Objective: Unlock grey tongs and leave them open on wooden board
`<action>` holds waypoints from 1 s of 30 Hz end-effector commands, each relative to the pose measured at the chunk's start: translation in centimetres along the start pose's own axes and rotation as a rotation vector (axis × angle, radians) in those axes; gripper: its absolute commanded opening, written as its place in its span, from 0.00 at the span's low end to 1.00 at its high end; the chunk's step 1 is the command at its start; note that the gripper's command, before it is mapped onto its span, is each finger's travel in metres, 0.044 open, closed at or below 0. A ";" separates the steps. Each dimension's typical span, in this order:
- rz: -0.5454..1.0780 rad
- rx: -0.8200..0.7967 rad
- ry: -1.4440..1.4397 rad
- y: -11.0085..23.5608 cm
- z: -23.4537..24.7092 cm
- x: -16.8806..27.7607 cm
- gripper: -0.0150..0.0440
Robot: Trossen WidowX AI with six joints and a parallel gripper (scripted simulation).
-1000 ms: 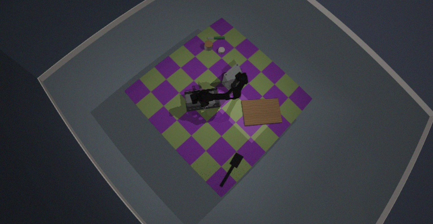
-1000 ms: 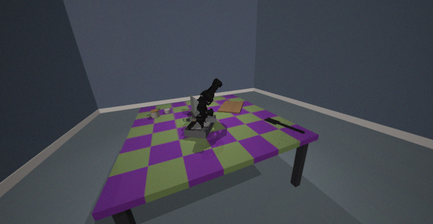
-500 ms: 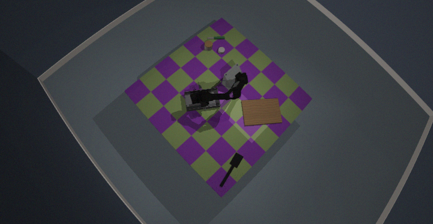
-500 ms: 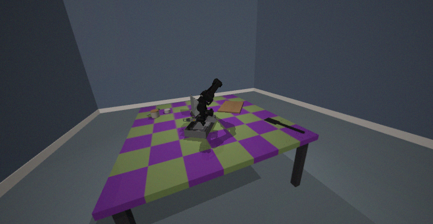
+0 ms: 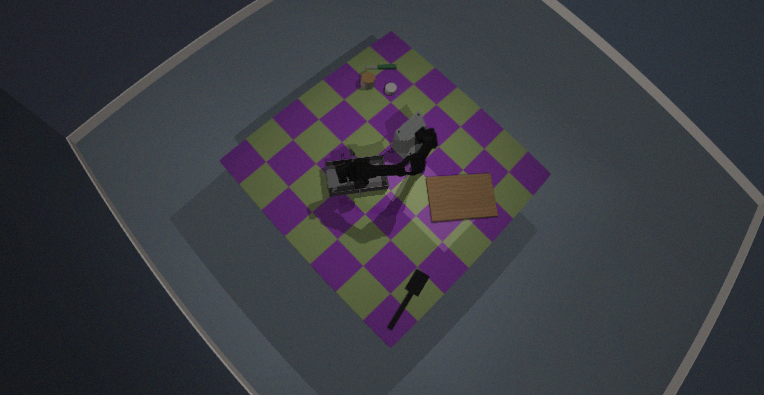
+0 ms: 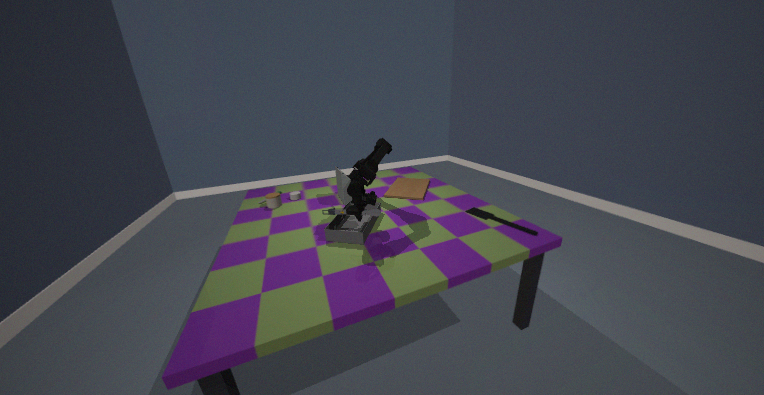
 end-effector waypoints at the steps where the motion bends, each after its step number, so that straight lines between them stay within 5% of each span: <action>1: 0.000 0.000 -0.002 0.0 0.0 0.0 0.19; 5: 0.000 0.000 -0.002 0.2 -0.1 0.0 0.01; 16: 0.003 -0.005 -0.011 12.4 -0.3 0.1 0.00; 30: 0.003 -0.006 -0.011 12.9 -0.2 0.1 0.00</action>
Point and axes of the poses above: the point midway between the two fingers, 35 mm back from their tips, its own y axis back along the fingers, its own z axis across the jaws, x = y × z, the point moved 2 cm from there along y, back along the fingers, and after that the axes turned 2 degrees about -y, right-handed, at the moved point
